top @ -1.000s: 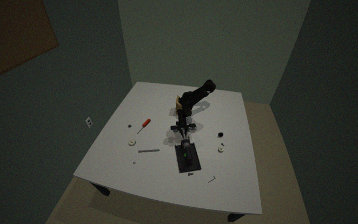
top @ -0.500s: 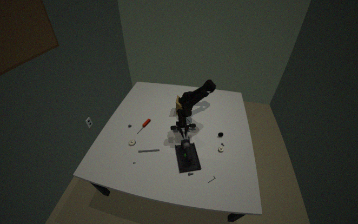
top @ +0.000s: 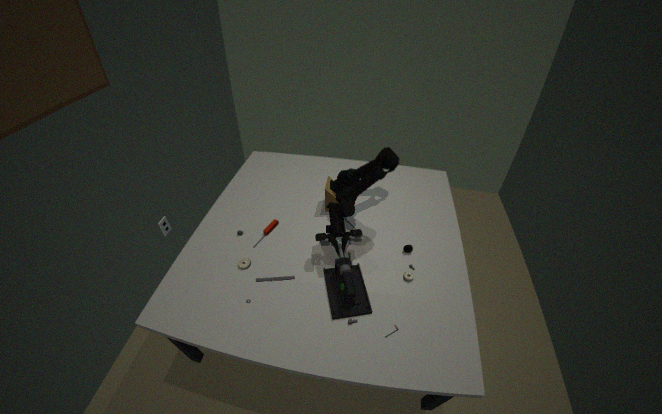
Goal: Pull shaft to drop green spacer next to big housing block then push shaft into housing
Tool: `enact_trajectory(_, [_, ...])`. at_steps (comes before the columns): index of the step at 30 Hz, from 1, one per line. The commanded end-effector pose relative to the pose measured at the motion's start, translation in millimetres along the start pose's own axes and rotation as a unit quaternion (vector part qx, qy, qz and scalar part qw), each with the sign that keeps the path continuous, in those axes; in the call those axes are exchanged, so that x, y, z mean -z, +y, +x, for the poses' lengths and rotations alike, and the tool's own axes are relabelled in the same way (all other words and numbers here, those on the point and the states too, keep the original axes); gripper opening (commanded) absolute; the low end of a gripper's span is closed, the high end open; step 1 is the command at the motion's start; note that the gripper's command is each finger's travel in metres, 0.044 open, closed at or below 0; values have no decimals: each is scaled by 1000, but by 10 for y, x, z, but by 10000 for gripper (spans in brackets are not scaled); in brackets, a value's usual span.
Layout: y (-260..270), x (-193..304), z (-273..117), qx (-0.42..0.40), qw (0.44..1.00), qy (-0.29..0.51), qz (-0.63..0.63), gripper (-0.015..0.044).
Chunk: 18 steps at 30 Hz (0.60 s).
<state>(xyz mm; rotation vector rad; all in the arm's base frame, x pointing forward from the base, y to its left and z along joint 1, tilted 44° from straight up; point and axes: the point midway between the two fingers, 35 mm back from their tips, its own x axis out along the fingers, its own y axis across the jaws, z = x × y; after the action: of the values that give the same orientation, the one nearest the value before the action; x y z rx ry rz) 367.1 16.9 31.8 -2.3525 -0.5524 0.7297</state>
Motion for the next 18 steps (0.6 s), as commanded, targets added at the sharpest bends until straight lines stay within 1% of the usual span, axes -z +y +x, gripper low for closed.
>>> enact_trajectory(1, [-1,26,17,0,1000,1,-1,0])
enact_trajectory(18, [-2,74,62,1,1000,1,-1,0])
